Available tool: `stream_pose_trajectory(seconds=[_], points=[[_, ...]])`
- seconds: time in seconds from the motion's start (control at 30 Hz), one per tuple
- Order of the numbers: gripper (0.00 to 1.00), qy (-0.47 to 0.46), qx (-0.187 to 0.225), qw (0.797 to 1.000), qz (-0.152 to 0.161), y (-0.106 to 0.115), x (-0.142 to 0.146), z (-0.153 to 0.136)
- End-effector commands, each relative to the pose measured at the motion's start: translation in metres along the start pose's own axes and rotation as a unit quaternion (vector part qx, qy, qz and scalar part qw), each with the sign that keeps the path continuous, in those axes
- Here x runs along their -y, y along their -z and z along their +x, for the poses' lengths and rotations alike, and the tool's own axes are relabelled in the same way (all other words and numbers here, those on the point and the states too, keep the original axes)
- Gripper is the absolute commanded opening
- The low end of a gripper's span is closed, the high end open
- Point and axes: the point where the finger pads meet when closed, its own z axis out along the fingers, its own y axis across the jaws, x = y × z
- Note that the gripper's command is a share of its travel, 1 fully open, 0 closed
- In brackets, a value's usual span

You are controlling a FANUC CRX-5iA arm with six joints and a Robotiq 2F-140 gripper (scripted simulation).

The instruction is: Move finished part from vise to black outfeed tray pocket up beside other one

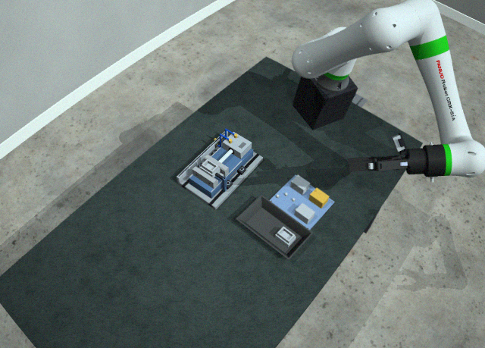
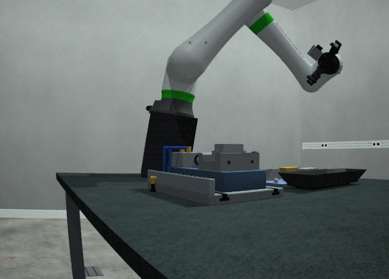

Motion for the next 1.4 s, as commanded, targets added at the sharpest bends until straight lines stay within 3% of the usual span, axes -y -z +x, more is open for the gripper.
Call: stream_pose_trajectory(seconds=[0.0,0.63,1.03,1.1,1.13,1.37], points=[[1.00,-0.001,0.000,1.000,0.000,0.000,0.001,0.000],[1.00,-0.004,-0.001,1.000,-0.005,-0.003,0.000,0.000],[1.00,-0.123,-0.044,0.980,-0.147,-0.111,-0.036,0.002],[1.00,-0.123,-0.044,0.980,-0.147,-0.111,-0.036,0.002],[1.00,-0.155,-0.057,0.970,-0.180,-0.134,-0.046,0.003],[1.00,-0.236,-0.092,0.933,-0.255,-0.184,-0.072,0.008]])
